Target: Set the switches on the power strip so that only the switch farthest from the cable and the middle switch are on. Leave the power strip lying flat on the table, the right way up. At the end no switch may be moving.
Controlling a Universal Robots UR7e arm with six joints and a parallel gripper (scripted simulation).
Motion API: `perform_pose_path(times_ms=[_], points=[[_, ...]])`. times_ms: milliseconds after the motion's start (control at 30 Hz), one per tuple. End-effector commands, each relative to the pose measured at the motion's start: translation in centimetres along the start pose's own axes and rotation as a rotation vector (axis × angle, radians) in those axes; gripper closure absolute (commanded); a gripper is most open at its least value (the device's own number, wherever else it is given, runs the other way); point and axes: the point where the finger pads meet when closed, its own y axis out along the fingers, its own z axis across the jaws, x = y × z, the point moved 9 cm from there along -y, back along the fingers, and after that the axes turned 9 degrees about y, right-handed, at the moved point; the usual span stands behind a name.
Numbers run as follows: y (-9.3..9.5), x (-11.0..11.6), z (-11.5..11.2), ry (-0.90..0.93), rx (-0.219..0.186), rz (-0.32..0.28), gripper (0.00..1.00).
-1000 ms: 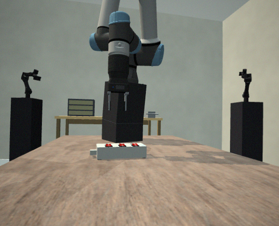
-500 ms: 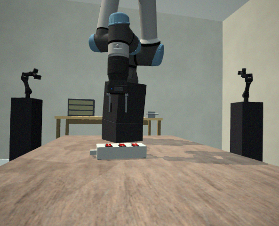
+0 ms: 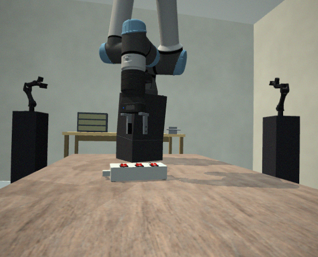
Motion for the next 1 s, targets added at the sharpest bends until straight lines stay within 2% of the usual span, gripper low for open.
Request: perform_pose_path(times_ms=[0,333,400,700,967], points=[[0.8,0.2,0.6,0.189,-0.006,-0.006,0.00],[2.7,1.0,1.7,0.588,-0.005,-0.007,0.00],[2.7,1.0,1.7,0.588,-0.005,-0.007,0.00],[3.7,1.5,2.3,0.806,-0.005,-0.009,0.00],[4.0,1.6,2.4,0.860,-0.005,-0.009,0.00]])
